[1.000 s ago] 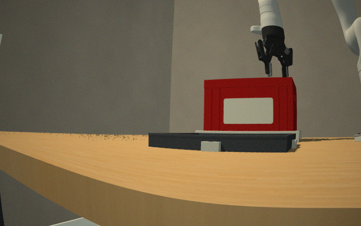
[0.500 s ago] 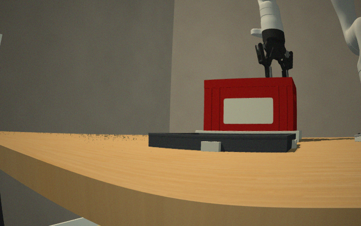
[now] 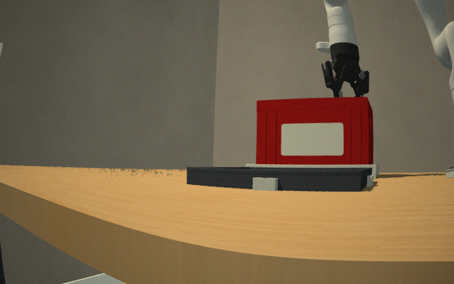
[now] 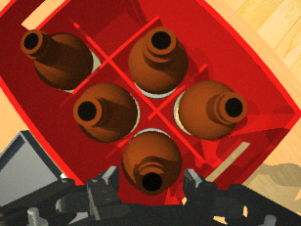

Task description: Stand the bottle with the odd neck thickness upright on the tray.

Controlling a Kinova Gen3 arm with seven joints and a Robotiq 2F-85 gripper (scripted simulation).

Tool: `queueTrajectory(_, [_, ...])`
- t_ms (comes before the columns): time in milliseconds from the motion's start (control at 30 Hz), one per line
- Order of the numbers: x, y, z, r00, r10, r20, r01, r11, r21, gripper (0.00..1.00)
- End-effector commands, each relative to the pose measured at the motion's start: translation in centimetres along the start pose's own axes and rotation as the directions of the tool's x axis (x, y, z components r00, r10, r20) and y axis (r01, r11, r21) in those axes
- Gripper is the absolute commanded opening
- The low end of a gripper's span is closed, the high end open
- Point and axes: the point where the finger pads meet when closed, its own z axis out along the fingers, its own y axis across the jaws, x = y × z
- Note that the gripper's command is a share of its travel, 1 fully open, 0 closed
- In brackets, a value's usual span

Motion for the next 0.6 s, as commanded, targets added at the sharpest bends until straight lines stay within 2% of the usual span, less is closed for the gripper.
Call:
queueTrajectory(0, [-0.04,0.06,0.32,1.000,0.000,0.002,0.000,1.000,-0.003,0.64])
queueTrajectory(567, [-0.04,0.06,1.28,1.000,0.000,0.002,0.000,1.000,-0.003,0.64])
